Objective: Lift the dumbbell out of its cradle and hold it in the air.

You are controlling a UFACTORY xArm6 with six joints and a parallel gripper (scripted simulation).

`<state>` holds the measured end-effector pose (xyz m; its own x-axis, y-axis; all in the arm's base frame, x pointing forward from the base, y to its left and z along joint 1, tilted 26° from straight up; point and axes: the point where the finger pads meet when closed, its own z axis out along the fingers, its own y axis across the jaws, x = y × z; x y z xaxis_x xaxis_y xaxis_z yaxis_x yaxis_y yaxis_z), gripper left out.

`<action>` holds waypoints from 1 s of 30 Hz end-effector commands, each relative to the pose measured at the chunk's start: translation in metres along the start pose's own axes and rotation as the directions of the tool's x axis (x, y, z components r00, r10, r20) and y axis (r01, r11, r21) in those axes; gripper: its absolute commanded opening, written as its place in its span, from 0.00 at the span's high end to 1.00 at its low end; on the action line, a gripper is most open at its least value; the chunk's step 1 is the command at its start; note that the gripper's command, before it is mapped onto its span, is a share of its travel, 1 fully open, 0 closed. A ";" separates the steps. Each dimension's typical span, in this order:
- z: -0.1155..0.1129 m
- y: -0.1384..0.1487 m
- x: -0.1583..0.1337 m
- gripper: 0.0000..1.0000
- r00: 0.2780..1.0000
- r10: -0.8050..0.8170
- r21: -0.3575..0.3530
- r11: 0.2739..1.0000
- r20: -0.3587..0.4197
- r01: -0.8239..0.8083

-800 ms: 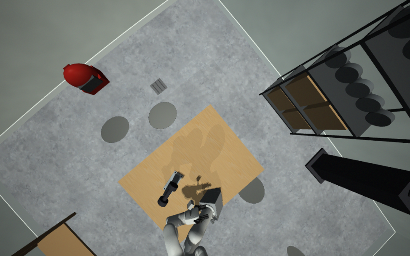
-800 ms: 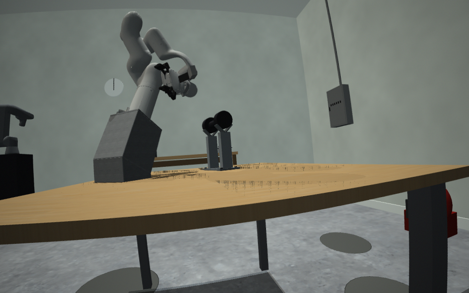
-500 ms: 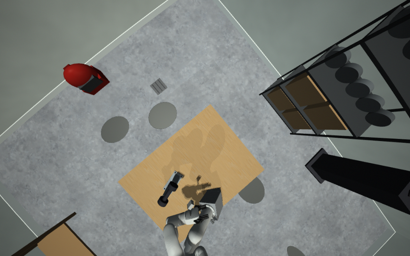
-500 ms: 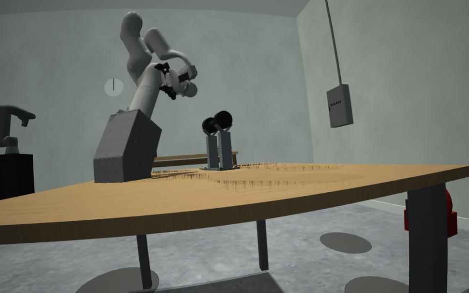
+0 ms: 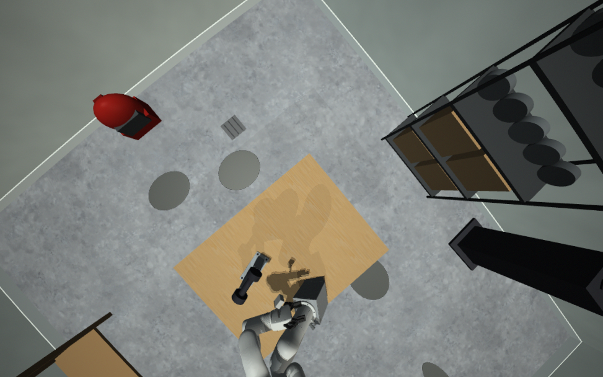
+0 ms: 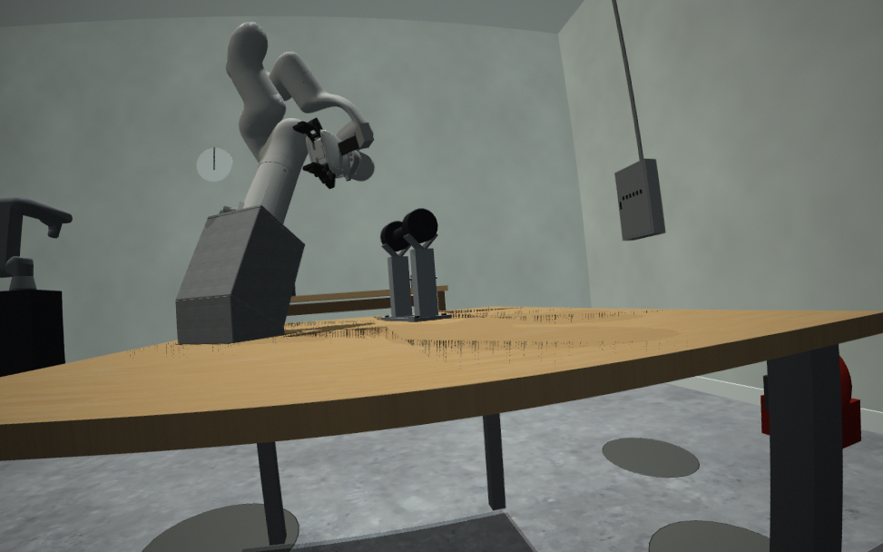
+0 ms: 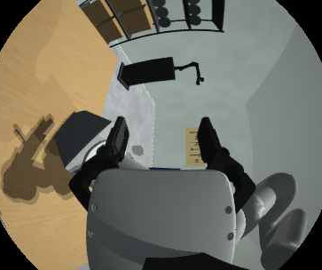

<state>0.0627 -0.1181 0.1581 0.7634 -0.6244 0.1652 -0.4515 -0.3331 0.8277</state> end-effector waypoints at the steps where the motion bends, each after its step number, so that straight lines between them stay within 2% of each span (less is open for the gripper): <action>1: -0.028 -0.011 0.010 0.00 0.997 0.049 0.123 0.991 0.063 -0.056; 2: -0.028 -0.011 0.010 0.00 0.997 0.049 0.123 0.991 0.063 -0.056; 3: -0.046 -0.015 0.017 0.00 0.991 0.075 0.204 0.974 0.111 -0.097; 5: -0.046 -0.015 0.017 0.00 0.991 0.075 0.204 0.974 0.111 -0.097; 6: -0.069 -0.024 0.025 0.00 0.978 0.101 0.302 0.941 0.180 -0.153; 10: -0.069 -0.024 0.025 0.00 0.978 0.101 0.302 0.941 0.180 -0.153; 11: -0.093 -0.034 0.033 0.00 0.961 0.119 0.395 0.893 0.251 -0.214; 14: -0.093 -0.034 0.033 0.00 0.961 0.119 0.395 0.893 0.251 -0.214; 15: -0.116 -0.043 0.042 0.00 0.939 0.129 0.477 0.834 0.320 -0.277; 19: -0.116 -0.043 0.042 0.00 0.939 0.129 0.477 0.834 0.320 -0.277; 20: -0.139 -0.052 0.050 0.00 0.913 0.129 0.546 0.765 0.387 -0.340; 23: -0.139 -0.052 0.050 0.00 0.913 0.129 0.546 0.765 0.387 -0.340; 24: -0.160 -0.062 0.057 0.00 0.886 0.120 0.601 0.693 0.449 -0.398; 27: -0.160 -0.062 0.057 0.00 0.886 0.120 0.601 0.693 0.449 -0.398; 28: -0.180 -0.071 0.063 0.00 0.857 0.105 0.643 0.617 0.504 -0.453; 30: -0.180 -0.071 0.063 0.00 0.857 0.105 0.643 0.617 0.504 -0.453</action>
<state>0.2028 -0.0261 0.2046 0.4230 -0.9056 0.0311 -0.8890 -0.4082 0.2077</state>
